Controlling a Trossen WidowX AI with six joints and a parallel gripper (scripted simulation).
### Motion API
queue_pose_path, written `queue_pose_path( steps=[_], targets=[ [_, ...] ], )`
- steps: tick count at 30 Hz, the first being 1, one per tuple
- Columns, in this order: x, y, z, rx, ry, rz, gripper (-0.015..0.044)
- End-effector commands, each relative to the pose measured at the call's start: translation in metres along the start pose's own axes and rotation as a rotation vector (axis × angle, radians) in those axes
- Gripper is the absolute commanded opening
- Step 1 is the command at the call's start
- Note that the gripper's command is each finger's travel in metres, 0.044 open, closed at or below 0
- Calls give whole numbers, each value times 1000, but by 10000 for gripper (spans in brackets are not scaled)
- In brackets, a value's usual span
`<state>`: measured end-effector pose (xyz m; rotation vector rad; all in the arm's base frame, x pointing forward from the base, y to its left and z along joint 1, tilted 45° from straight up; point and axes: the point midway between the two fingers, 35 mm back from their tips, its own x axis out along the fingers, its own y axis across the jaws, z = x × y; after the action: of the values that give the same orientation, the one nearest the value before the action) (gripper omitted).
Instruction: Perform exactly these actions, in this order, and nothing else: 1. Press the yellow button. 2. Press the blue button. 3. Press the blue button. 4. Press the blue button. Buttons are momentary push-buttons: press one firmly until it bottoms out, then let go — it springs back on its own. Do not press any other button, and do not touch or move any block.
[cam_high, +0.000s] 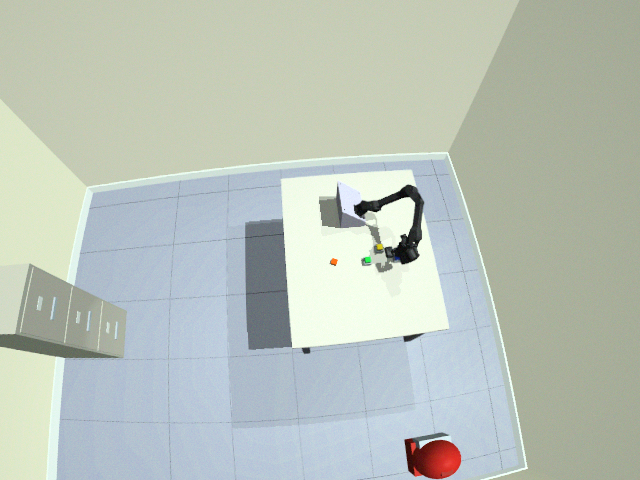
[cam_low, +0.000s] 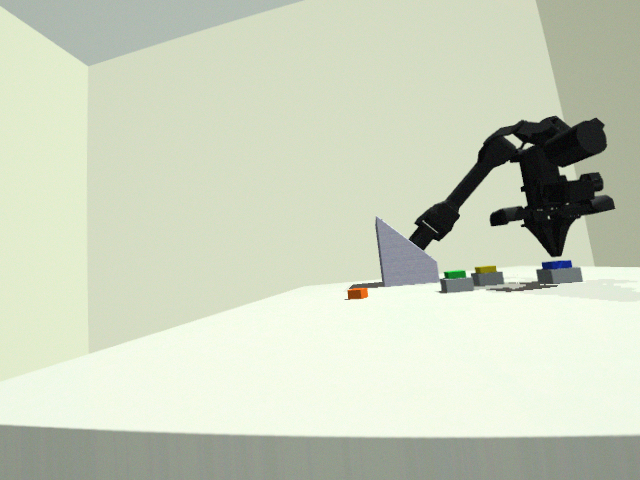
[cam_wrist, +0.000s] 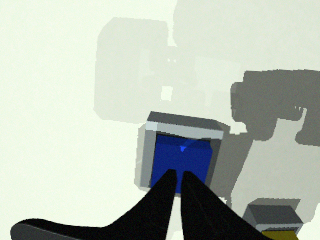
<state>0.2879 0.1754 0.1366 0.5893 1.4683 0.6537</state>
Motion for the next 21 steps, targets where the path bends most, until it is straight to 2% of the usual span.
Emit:
queue_pose_path(
  steps=[1, 21],
  targets=[
    [8, -2, -1, 6, 3, -4, 20],
    [18, -1, -1, 6, 3, -2, 20]
  ],
)
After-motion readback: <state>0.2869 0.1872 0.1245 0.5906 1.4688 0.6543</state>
